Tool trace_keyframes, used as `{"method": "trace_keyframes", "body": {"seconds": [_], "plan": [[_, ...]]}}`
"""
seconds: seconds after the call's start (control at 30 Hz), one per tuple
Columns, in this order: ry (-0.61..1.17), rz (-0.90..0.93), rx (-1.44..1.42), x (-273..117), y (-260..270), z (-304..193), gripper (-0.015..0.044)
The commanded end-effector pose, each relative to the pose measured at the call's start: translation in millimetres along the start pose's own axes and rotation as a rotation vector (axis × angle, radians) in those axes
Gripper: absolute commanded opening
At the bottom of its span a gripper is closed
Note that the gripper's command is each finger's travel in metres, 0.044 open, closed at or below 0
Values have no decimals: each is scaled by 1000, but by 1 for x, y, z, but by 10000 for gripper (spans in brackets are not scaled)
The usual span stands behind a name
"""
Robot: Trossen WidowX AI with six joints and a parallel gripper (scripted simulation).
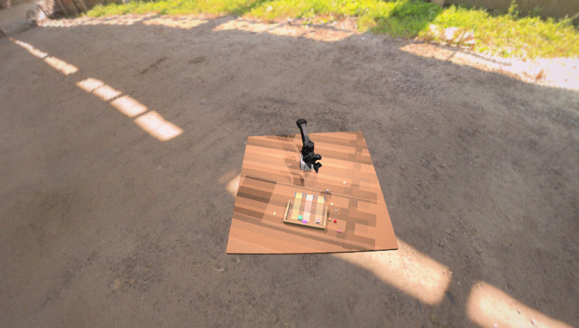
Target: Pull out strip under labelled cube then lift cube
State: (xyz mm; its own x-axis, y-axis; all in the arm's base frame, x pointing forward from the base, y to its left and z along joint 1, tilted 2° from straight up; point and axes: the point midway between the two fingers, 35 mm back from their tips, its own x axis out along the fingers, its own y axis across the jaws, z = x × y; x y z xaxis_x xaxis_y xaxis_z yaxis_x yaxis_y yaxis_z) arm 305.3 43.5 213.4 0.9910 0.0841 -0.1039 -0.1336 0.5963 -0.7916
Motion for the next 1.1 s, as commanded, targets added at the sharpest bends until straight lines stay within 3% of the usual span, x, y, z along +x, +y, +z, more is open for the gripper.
{"method": "trace_keyframes", "body": {"seconds": [0.0,0.13,0.87,1.07], "plan": [[380,146,685,21,31,-72,400],[529,141,918,20,41,-95,400],[534,140,926,20,42,-95,400],[688,241,975,50,55,-87,242]]}}
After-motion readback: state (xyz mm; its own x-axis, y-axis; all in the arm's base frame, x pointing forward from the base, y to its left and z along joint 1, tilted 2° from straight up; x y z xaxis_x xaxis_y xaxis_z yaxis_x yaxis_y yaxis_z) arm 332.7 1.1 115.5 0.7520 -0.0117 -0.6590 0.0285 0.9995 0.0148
